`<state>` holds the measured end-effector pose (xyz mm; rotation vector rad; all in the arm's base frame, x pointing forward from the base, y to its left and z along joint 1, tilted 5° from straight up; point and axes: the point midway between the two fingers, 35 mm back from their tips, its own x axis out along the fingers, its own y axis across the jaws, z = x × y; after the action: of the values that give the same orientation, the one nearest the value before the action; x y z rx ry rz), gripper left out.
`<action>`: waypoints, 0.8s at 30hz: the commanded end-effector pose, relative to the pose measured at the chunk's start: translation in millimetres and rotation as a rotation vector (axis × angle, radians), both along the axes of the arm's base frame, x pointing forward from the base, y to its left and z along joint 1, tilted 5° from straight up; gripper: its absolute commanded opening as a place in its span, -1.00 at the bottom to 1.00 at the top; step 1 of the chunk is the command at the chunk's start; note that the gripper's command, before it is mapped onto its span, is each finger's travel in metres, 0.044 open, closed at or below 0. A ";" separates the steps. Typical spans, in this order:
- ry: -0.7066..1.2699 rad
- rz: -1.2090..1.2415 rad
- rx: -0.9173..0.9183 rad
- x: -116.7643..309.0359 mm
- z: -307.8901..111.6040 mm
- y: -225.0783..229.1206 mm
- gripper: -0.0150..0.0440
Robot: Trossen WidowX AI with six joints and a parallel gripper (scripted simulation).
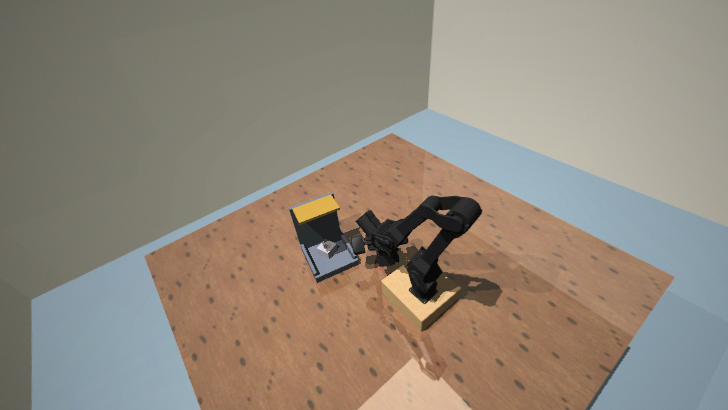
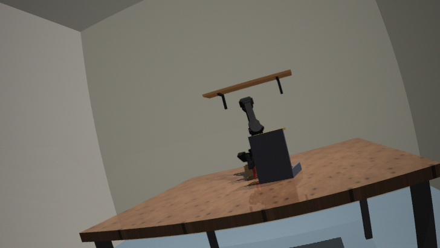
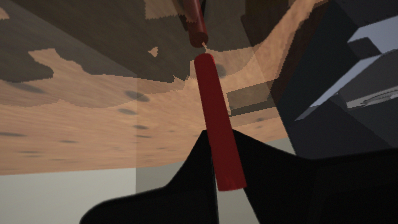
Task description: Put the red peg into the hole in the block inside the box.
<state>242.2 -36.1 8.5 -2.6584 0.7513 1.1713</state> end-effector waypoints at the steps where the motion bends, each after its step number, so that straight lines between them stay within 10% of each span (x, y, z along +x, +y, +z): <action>1: -0.008 0.000 0.003 3.0 8.5 0.7 -0.49; 24: -0.009 0.003 0.004 2.3 41.0 2.0 -0.49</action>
<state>244.0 -34.4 44.5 -2.6624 0.7432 1.1683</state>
